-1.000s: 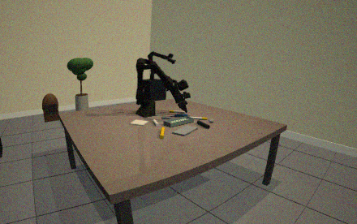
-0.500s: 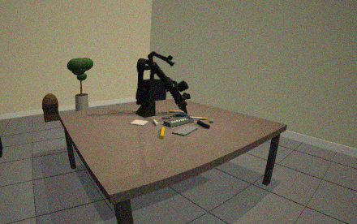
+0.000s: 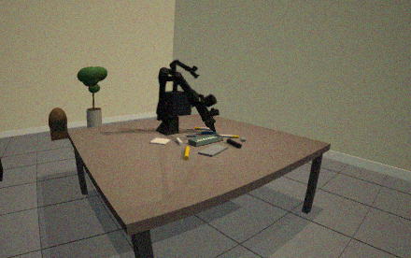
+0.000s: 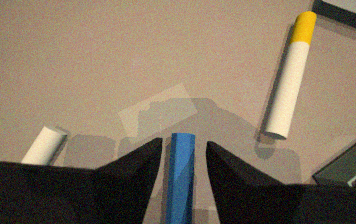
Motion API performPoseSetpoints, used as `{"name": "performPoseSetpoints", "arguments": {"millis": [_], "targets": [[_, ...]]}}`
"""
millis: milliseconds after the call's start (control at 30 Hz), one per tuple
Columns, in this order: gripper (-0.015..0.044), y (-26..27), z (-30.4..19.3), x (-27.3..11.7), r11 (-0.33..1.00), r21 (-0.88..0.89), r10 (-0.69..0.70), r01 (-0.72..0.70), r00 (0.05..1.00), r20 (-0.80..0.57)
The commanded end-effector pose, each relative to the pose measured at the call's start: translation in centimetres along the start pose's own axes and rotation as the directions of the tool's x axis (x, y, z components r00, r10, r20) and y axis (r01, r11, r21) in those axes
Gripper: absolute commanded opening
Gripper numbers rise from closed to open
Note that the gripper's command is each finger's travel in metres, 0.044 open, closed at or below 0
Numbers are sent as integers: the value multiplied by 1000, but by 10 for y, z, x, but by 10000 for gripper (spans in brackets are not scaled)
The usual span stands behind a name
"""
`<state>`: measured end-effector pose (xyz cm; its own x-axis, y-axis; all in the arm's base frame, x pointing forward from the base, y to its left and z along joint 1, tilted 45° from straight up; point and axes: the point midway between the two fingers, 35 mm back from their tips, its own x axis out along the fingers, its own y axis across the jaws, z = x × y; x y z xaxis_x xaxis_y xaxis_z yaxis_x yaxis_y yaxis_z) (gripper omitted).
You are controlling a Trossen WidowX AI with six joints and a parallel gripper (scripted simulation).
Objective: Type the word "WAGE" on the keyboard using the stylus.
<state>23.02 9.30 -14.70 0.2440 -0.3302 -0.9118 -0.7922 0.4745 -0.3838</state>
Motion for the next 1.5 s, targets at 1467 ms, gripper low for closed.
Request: {"name": "performPoseSetpoints", "arguments": {"millis": [1467], "targets": [[0,0,22,-32,1000,3,-3,3,1000,6]]}}
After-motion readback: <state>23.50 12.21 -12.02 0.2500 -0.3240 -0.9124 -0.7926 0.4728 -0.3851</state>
